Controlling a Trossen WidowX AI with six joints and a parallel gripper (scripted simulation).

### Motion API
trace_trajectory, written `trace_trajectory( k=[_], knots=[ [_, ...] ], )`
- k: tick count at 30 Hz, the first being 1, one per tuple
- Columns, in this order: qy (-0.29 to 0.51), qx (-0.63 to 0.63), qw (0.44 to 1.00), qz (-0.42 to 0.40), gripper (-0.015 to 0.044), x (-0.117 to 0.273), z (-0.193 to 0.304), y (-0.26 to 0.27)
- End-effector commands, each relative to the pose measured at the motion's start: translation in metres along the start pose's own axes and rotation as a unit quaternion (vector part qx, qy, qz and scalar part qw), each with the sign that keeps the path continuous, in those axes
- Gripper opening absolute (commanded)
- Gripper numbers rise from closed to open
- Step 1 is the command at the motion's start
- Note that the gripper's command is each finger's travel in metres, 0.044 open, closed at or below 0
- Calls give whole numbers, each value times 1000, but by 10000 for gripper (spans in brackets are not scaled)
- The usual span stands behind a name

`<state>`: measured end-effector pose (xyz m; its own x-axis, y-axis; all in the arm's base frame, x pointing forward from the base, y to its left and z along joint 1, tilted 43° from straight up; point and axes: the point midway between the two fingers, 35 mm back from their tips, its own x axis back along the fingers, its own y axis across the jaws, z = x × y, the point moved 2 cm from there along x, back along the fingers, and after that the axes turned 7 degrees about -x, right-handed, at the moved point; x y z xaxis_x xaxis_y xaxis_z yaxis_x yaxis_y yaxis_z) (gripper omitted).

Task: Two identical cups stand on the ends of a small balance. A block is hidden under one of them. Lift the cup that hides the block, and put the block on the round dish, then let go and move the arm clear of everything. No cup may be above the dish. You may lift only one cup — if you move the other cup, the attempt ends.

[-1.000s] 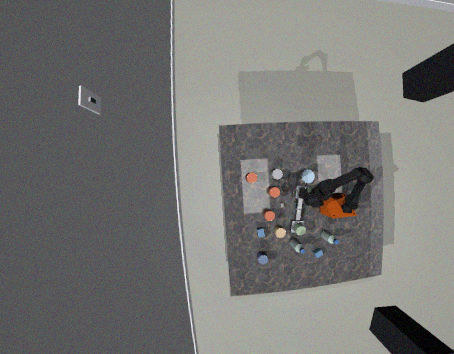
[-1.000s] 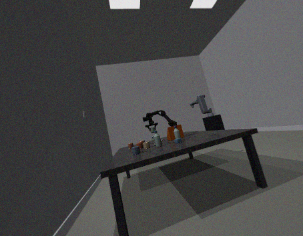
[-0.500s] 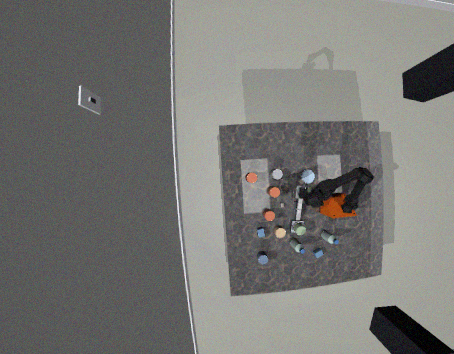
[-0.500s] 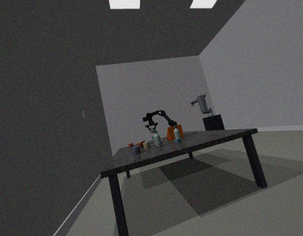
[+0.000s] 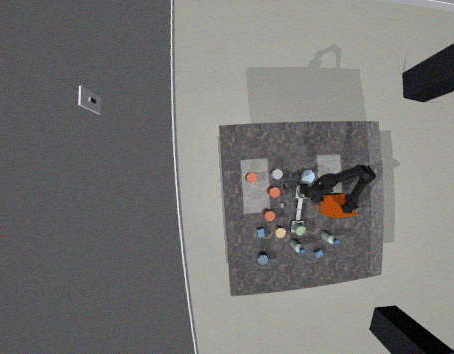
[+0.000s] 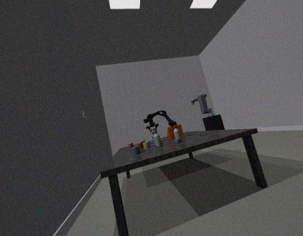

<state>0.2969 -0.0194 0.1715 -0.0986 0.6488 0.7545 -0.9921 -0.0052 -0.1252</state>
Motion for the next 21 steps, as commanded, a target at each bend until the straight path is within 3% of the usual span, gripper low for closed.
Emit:
trace_trajectory(
  k=[1, 21],
  knots=[
    [-13, -6, 1000, -1, 0, -10, 24, 10],
    [-14, -19, 1000, 13, 0, -58, 117, 86]
  ],
)
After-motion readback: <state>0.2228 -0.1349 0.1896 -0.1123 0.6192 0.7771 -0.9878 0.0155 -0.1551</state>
